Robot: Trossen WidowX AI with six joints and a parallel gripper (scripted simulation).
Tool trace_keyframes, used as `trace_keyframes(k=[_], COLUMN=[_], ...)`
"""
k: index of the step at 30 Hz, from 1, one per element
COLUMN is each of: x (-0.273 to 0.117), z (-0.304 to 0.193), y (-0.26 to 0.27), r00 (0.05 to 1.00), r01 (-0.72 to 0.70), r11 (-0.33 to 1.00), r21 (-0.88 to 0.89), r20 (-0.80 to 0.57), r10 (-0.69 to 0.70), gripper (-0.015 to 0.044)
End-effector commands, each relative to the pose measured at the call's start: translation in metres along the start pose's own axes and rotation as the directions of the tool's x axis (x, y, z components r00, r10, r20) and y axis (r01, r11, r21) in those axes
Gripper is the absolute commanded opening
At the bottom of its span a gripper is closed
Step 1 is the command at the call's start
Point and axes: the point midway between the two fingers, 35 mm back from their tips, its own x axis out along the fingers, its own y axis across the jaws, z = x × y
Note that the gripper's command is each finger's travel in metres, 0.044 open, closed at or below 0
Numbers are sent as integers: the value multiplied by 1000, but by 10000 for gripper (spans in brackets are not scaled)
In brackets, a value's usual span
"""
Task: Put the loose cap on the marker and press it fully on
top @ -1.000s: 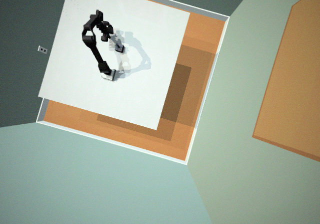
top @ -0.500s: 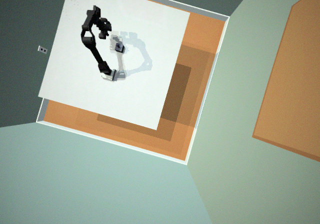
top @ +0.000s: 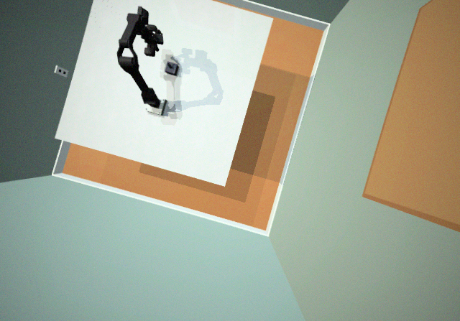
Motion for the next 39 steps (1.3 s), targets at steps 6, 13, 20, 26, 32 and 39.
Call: trace_keyframes(k=[6,13,20,26,32,39], x=[-12,-22,-31,-38,-41,-35], z=[28,51,71,85,92,92], y=[-23,-42,-64,-83,-95,-95], r00=[1000,1000,1000,1000,1000,1000], r01=[8,8,10,14,16,16], r11=[1000,1000,1000,1000,1000,1000], r21=[-5,-3,-2,-3,-4,-4], r20=[0,4,6,6,6,6], r10=[-8,-8,-10,-14,-16,-16], gripper=[0,0,0,0,0,0])
